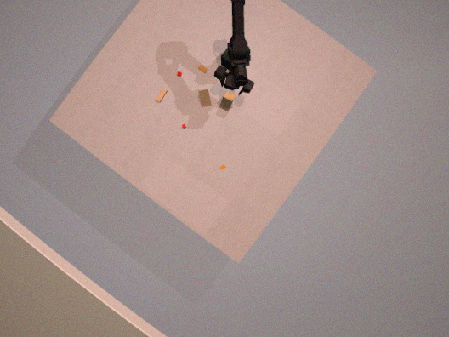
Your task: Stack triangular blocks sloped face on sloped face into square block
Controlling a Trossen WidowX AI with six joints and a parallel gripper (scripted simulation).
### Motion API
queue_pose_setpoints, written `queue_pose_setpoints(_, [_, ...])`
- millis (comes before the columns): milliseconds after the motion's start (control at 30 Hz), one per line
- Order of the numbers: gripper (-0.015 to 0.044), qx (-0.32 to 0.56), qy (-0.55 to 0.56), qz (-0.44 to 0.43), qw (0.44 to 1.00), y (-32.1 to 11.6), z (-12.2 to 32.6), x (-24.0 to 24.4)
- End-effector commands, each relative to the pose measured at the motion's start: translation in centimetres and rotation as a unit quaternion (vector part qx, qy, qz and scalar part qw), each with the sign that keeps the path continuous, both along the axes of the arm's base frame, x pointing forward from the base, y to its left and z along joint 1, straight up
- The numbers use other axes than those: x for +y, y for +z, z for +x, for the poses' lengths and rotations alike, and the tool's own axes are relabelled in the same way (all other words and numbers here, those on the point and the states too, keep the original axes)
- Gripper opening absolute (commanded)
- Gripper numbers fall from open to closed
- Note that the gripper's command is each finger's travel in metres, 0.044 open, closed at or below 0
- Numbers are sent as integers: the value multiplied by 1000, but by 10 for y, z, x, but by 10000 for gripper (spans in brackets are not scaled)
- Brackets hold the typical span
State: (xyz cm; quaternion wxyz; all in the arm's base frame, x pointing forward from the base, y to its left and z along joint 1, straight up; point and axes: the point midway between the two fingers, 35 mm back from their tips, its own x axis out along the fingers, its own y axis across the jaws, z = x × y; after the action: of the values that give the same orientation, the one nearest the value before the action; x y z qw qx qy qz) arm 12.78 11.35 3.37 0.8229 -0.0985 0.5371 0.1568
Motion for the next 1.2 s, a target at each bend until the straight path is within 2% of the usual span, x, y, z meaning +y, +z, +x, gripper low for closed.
queue_pose_setpoints(0, [440,7,-2,-3,1000,-10,1,1])
queue_pose_setpoints(833, [440,5,-1,-3,1000,-91,32,12])
queue_pose_setpoints(1167, [440,5,-1,-3,1000,-96,33,12])
